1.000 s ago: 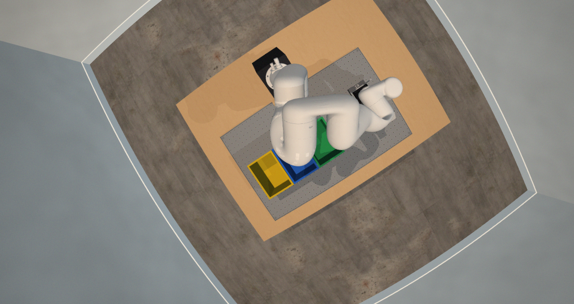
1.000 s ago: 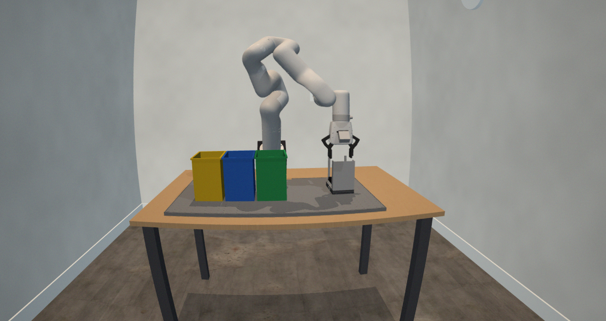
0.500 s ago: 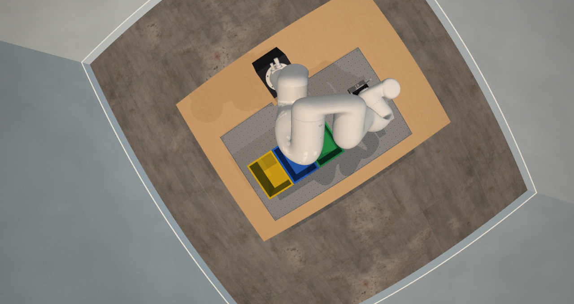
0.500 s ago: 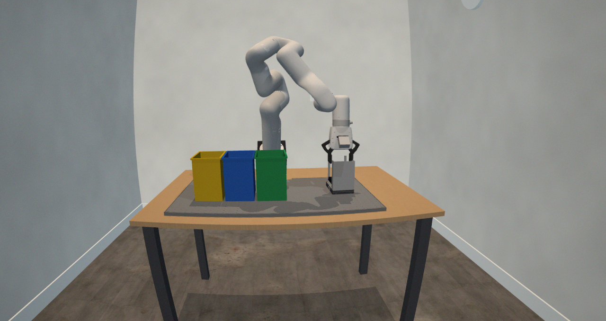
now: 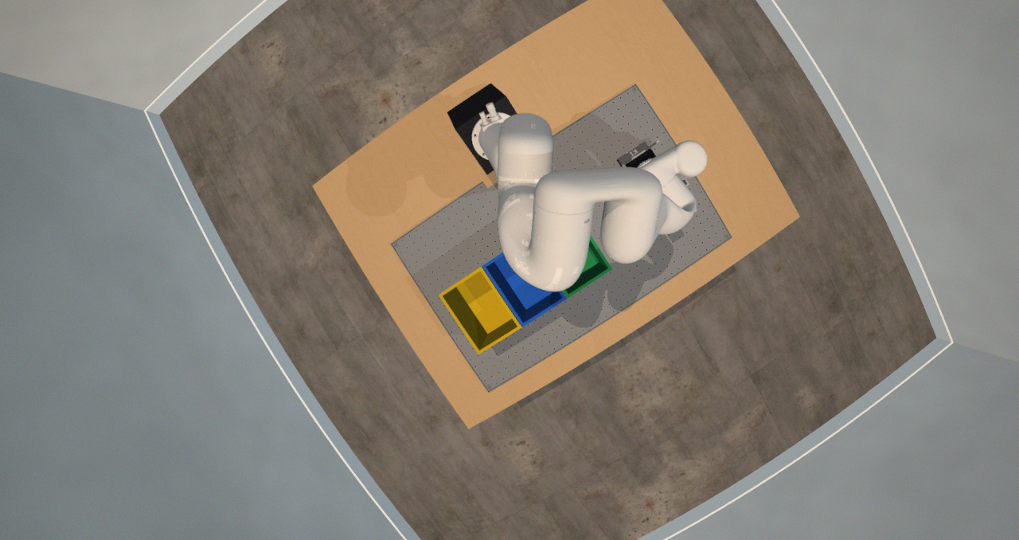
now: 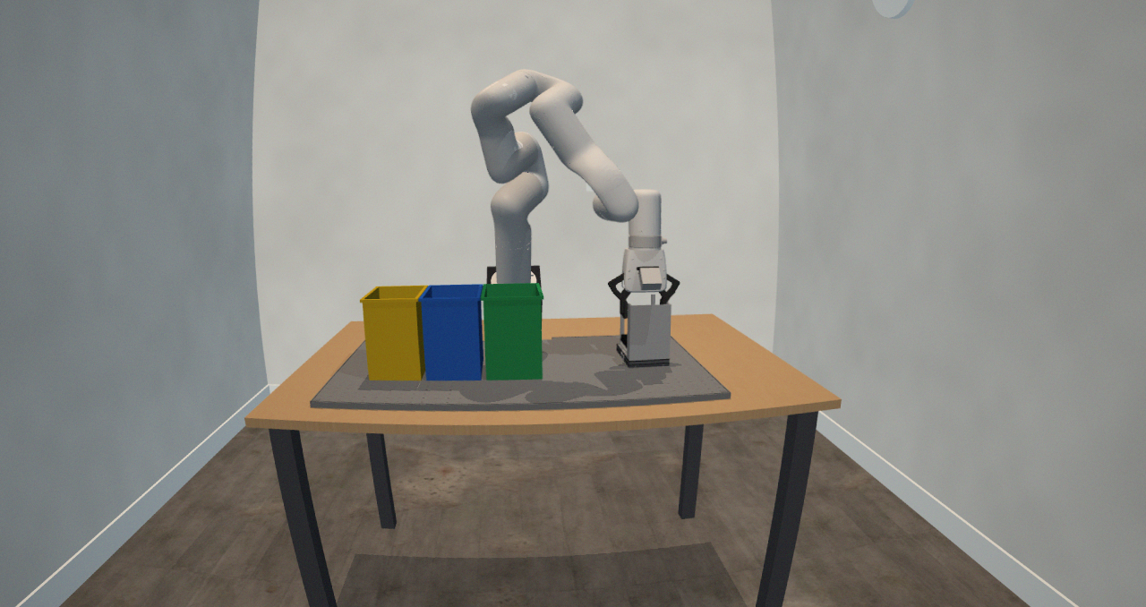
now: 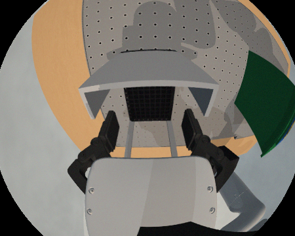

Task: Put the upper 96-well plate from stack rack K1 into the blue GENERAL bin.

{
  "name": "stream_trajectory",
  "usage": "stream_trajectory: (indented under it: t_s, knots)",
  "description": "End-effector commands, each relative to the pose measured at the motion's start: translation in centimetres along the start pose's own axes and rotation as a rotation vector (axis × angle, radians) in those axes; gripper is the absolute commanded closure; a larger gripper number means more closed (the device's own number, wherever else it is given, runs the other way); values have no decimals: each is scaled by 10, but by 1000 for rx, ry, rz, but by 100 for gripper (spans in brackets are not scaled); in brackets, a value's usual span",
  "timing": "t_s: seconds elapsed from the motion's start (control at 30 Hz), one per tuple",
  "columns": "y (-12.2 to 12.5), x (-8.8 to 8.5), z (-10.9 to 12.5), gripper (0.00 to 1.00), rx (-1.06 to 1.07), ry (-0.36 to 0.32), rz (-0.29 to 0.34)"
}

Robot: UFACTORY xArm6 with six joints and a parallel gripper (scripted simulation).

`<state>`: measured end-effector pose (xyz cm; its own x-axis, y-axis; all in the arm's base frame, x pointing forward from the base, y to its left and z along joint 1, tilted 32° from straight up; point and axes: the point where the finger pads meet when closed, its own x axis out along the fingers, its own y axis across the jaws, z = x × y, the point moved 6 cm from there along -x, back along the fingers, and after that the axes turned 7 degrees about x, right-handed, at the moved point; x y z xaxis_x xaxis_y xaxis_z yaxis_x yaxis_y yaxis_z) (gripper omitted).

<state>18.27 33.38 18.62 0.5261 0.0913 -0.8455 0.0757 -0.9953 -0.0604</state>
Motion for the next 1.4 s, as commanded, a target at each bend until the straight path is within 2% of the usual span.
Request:
stream_trajectory:
  t_s: [0.0, 0.7, 1.37]
  knots:
    - [-1, 8, -1, 0, 1, 2, -3]
    - [-1, 39, -1, 0, 1, 2, -3]
    - [-1, 44, -1, 0, 1, 2, -3]
